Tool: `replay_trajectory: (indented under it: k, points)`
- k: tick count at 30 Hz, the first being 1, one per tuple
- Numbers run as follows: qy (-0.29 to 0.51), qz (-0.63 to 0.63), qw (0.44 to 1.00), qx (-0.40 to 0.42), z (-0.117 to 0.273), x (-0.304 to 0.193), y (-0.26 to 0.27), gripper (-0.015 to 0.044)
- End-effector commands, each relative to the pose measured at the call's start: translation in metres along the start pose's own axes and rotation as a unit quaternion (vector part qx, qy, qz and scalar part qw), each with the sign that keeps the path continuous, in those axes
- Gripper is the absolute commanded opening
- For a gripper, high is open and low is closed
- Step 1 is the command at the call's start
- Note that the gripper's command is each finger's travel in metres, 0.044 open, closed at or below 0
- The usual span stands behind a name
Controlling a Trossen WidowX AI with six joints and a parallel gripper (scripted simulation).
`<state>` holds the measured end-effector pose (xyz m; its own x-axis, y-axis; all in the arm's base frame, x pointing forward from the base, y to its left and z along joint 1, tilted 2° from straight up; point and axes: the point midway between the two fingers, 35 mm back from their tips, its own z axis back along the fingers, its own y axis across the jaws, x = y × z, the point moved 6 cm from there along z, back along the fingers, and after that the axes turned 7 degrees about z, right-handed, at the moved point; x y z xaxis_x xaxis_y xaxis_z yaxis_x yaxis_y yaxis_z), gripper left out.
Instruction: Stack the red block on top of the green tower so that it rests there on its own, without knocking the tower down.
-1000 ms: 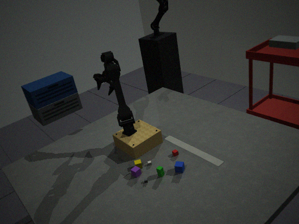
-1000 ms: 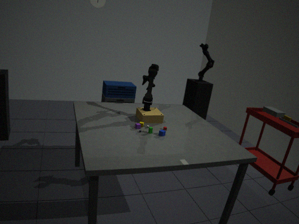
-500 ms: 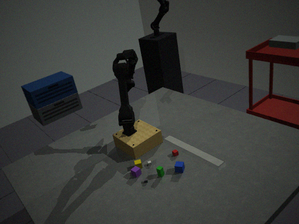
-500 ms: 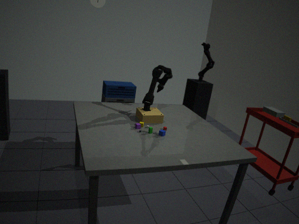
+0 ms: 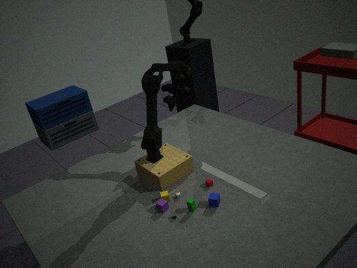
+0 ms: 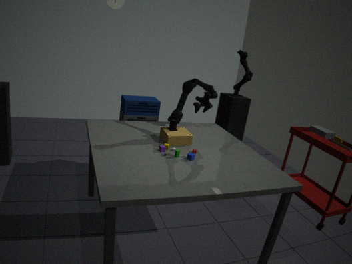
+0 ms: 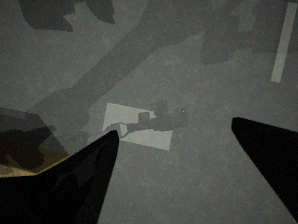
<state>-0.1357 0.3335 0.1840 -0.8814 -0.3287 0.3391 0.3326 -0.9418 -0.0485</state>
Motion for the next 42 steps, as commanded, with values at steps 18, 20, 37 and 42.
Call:
replay_trajectory:
  k: [18, 20, 37, 42]
  points:
    - [0.047, -0.525, 0.845, -0.089, 0.038, -0.176, 0.061, 0.0440]
    - [0.049, -0.569, 0.816, -0.096, 0.041, -0.190, 0.071, 0.0440]
    - [0.047, -0.856, 0.491, -0.153, 0.058, -0.282, 0.182, 0.0440]
    - [0.041, -0.910, 0.376, -0.167, 0.061, -0.300, 0.220, 0.0440]
